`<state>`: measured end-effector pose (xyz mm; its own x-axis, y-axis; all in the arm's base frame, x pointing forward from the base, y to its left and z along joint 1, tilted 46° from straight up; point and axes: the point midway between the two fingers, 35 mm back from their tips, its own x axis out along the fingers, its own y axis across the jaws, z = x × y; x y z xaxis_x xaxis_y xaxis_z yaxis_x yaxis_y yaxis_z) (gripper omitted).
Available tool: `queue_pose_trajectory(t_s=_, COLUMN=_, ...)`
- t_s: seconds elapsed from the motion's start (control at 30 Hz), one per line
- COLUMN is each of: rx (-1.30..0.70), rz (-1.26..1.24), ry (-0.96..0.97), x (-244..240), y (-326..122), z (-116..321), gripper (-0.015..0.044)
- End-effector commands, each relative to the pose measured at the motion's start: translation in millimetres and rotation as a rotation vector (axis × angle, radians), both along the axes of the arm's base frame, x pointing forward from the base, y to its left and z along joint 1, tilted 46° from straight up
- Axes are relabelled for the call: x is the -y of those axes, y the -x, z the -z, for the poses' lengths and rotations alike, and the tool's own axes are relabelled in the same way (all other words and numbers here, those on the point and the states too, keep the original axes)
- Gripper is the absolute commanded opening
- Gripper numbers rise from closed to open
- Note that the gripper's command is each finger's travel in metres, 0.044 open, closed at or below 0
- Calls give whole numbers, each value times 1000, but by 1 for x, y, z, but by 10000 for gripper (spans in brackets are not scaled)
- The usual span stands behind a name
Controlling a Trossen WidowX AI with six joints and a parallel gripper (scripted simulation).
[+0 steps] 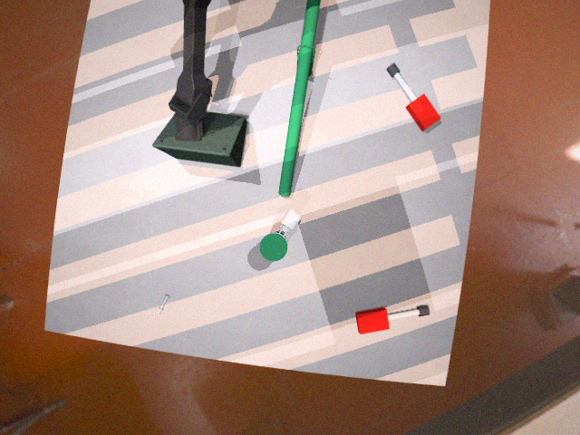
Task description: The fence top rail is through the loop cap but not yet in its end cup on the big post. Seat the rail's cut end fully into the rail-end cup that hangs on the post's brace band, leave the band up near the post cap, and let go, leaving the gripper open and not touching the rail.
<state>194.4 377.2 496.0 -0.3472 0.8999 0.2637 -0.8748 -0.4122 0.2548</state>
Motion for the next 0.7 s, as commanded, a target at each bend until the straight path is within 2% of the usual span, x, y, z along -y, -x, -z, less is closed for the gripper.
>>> queue_pose_trajectory(t_s=0.0, rx=-29, rz=163, ry=57, x=19, y=-55, z=26, gripper=440)
queue_pose_trajectory(t_s=0.37, rx=-157, rz=612, ry=271, x=131, y=-189, z=118, gripper=440)
queue_pose_trajectory(t_s=0.67, rx=-309, rz=879, ry=456, x=244, y=-234, z=202, gripper=440)
